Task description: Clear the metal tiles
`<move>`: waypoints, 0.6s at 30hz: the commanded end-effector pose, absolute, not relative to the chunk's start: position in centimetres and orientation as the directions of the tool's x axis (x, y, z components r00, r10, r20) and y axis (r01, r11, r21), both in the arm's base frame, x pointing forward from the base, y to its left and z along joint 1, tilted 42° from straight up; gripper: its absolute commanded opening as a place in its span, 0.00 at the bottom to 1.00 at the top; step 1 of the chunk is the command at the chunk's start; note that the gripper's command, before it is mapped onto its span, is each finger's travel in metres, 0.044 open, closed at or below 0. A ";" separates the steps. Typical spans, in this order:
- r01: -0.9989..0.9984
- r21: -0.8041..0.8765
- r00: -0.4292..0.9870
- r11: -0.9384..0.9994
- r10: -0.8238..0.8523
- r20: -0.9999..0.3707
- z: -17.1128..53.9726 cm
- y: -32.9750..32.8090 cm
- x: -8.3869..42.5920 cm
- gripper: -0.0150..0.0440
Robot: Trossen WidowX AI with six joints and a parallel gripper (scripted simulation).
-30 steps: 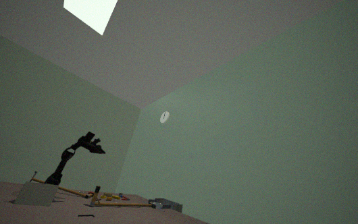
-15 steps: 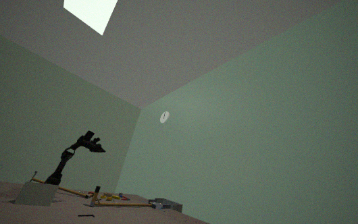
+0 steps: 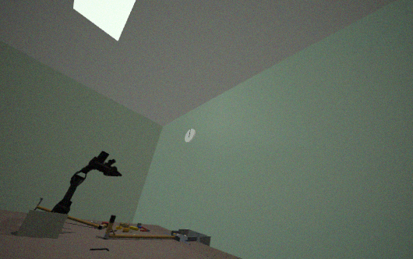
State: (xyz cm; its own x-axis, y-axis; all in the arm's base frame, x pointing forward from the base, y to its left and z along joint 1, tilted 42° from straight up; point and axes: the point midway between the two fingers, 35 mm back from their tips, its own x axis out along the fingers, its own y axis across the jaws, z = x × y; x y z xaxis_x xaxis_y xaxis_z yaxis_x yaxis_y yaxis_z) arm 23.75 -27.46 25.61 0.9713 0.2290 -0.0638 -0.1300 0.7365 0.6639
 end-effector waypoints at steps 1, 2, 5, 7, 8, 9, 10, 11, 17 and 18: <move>-0.132 0.664 0.971 0.736 0.230 -0.062 25.7 -27.4 23.8 1.00; -0.132 0.664 0.971 0.736 0.230 -0.062 25.7 -27.4 23.8 1.00; -0.124 0.657 0.970 0.744 0.230 -0.078 25.0 -27.3 24.2 1.00; -0.113 0.647 0.968 0.754 0.231 -0.100 24.2 -27.2 24.7 1.00; -0.108 0.641 0.967 0.760 0.231 -0.111 23.7 -27.1 25.0 1.00; -0.103 0.636 0.965 0.765 0.231 -0.122 23.3 -27.0 25.3 1.00; -0.099 0.630 0.964 0.770 0.232 -0.133 22.8 -26.9 25.5 1.00; -0.094 0.625 0.962 0.775 0.233 -0.144 22.4 -26.8 25.8 1.00; -0.080 0.644 0.938 0.761 0.276 -0.210 19.6 -24.8 27.4 1.00; -0.078 0.647 0.933 0.759 0.284 -0.221 19.2 -24.4 27.7 1.00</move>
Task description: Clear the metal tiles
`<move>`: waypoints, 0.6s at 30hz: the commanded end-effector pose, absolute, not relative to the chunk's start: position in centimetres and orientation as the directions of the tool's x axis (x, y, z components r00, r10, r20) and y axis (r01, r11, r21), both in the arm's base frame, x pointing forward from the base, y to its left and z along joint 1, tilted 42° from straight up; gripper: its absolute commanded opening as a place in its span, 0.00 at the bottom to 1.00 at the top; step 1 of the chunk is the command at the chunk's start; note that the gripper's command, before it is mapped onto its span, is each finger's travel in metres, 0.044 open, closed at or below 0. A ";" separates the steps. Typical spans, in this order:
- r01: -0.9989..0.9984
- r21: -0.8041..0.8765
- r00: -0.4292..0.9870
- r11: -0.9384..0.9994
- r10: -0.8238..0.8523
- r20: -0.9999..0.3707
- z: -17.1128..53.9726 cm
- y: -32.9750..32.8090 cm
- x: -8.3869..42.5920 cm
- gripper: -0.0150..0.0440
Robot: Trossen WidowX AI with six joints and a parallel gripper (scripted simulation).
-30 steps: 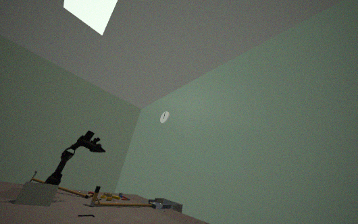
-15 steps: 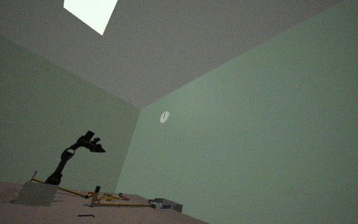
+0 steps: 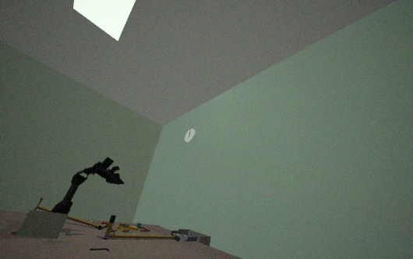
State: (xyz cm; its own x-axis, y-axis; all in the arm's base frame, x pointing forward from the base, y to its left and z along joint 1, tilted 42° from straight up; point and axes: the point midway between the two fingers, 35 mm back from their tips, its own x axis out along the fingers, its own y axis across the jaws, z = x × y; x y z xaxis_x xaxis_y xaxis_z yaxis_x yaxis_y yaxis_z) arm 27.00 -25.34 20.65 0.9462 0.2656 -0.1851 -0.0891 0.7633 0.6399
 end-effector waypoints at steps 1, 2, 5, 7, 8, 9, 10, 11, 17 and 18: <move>-0.075 0.650 0.928 0.757 0.292 -0.233 18.7 -24.0 27.9 1.00; -0.073 0.652 0.922 0.755 0.301 -0.244 18.2 -23.6 28.1 1.00; -0.067 0.659 0.903 0.749 0.327 -0.280 16.9 -22.4 28.7 1.00; -0.063 0.662 0.888 0.746 0.345 -0.303 15.9 -21.6 29.0 1.00; -0.062 0.664 0.880 0.745 0.354 -0.315 15.5 -21.1 29.2 1.00; -0.060 0.666 0.872 0.744 0.364 -0.328 15.0 -20.7 29.3 1.00; -0.059 0.667 0.863 0.743 0.373 -0.340 14.6 -20.2 29.4 1.00; -0.057 0.668 0.854 0.742 0.383 -0.352 14.1 -19.8 29.5 1.00; -0.052 0.672 0.791 0.738 0.442 -0.423 11.5 -16.9 29.9 1.00; -0.052 0.673 0.779 0.738 0.451 -0.435 11.1 -16.5 30.0 1.00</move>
